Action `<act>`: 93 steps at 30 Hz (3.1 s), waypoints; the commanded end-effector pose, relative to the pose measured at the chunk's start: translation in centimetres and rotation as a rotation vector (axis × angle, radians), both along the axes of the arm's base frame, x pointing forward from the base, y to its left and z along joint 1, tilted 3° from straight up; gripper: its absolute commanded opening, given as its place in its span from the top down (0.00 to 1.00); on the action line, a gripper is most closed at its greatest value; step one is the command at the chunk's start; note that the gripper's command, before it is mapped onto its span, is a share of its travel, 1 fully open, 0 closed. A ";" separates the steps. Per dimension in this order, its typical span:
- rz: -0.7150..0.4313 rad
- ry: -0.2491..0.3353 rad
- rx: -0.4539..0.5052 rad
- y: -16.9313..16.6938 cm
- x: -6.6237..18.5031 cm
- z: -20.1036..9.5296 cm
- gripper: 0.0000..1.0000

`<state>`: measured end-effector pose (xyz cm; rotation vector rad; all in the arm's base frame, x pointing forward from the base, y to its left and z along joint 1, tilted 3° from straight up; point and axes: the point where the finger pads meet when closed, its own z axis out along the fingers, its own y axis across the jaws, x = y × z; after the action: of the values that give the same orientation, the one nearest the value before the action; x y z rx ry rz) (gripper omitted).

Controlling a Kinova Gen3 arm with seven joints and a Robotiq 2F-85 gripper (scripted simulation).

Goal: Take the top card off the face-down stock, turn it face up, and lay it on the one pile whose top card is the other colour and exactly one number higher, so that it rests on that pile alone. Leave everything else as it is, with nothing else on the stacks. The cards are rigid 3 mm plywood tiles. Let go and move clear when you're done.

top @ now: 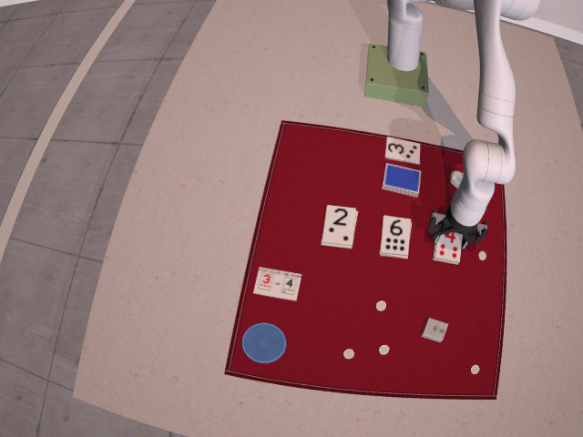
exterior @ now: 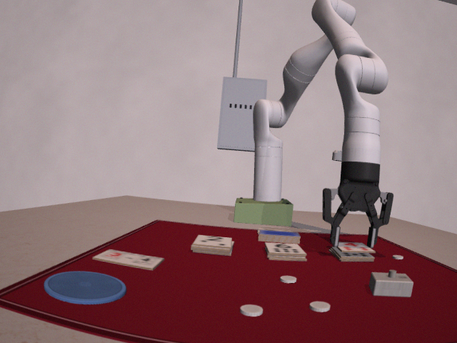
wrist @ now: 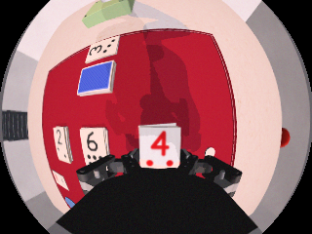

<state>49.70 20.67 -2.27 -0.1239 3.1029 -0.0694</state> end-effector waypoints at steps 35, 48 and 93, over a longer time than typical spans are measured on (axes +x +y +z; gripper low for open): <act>0.002 -0.002 0.002 -0.1 0.1 -0.3 0.28; 0.002 -0.002 0.002 -0.1 0.1 -0.7 0.28; 0.002 -0.002 0.002 -0.1 0.1 -0.8 0.15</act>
<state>49.69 20.59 -2.98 -0.1229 3.1042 -0.0699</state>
